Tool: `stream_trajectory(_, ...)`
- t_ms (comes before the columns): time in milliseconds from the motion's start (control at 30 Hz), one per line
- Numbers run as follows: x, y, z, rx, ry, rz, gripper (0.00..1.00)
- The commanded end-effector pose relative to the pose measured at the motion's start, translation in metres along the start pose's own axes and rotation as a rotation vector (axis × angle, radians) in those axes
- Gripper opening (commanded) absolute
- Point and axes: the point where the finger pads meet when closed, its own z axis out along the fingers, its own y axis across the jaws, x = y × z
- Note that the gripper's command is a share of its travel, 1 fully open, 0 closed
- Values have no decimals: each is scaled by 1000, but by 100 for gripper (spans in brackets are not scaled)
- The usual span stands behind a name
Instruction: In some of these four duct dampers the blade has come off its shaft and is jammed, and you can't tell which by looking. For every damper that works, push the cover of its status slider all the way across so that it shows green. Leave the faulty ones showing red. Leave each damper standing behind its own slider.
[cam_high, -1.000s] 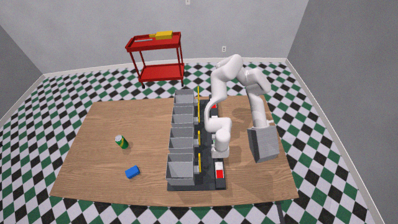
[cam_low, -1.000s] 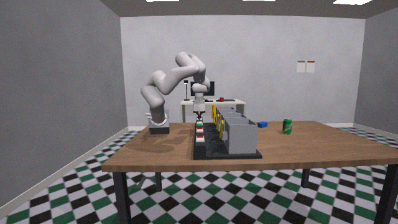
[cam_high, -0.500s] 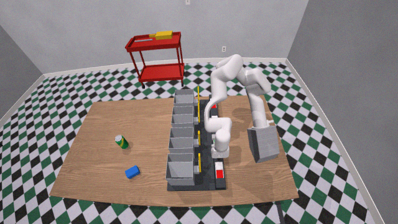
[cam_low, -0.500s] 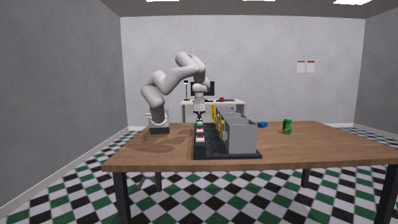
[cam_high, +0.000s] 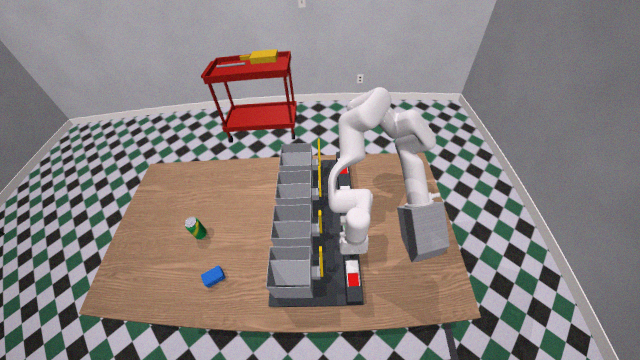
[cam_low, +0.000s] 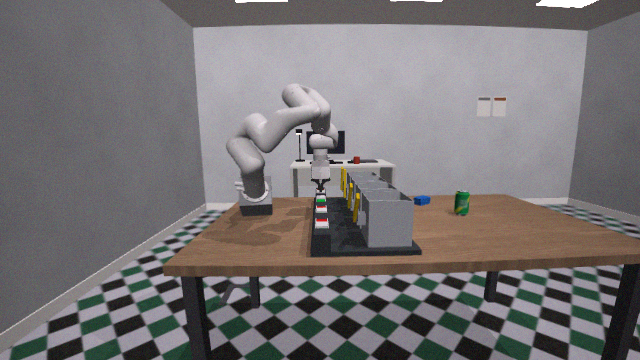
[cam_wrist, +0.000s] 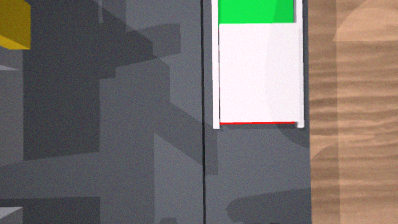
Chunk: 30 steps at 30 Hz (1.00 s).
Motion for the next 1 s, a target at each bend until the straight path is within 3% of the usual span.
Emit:
stream_trajectory(0,-1,-1,-1,2,-3,1,0)
stream_trajectory(967,-1,-1,9,2,-3,1,0)
